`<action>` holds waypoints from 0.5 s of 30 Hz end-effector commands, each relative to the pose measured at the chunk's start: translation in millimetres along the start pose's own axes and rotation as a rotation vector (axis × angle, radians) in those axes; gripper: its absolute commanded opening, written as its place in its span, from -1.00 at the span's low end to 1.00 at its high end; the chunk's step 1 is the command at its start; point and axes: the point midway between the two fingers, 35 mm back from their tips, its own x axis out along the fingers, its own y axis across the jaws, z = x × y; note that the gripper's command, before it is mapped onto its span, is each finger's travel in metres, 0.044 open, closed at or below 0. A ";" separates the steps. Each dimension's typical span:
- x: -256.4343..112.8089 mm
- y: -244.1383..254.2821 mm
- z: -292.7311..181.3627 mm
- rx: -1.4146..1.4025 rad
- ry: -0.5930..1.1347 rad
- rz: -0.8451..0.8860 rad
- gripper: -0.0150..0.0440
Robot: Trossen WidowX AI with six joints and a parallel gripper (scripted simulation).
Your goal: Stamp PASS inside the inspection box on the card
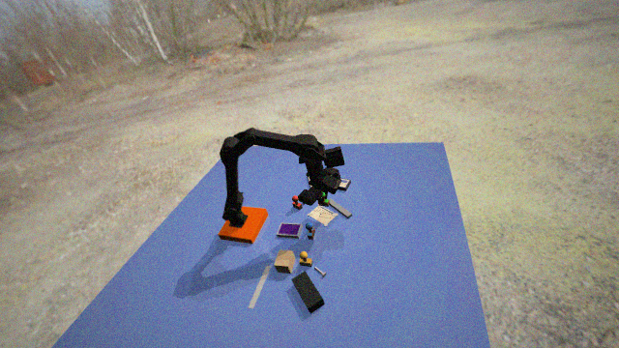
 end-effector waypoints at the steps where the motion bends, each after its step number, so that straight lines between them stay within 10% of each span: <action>1: 7.1 -1.6 -1.1 0.001 0.008 -0.013 -0.49; 15: 16.5 -1.5 -1.0 -0.001 0.007 -0.013 -0.49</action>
